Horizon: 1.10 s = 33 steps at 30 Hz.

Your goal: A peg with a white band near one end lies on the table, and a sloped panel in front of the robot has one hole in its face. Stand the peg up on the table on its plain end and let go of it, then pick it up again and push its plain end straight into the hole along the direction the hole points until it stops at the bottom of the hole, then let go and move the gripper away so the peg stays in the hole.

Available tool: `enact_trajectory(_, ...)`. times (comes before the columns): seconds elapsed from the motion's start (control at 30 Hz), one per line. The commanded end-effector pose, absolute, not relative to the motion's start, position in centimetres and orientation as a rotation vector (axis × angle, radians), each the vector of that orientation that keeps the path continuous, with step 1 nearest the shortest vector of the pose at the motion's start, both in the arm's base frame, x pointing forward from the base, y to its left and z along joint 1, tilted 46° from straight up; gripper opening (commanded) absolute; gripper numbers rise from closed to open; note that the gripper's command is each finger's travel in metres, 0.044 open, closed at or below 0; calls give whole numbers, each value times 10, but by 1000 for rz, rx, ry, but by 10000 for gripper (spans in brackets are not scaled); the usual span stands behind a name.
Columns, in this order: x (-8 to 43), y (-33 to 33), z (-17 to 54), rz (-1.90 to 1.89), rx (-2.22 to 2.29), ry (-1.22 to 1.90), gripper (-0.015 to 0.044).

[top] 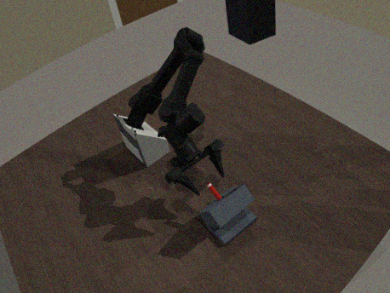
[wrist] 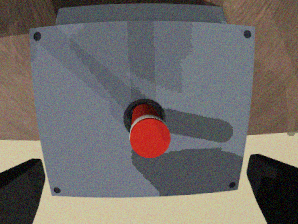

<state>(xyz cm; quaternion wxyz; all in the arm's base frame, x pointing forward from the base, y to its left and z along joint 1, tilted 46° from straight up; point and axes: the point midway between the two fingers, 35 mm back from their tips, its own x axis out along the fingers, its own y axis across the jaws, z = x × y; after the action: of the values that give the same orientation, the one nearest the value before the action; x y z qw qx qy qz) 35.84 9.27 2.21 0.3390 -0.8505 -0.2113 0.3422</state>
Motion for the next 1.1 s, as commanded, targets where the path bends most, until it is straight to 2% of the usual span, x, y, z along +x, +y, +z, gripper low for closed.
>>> enact_trajectory(0.0,354,89,24,892,-2217,-552,440)
enact_trajectory(1.07,333,66,41,886,-2219,-547,440)
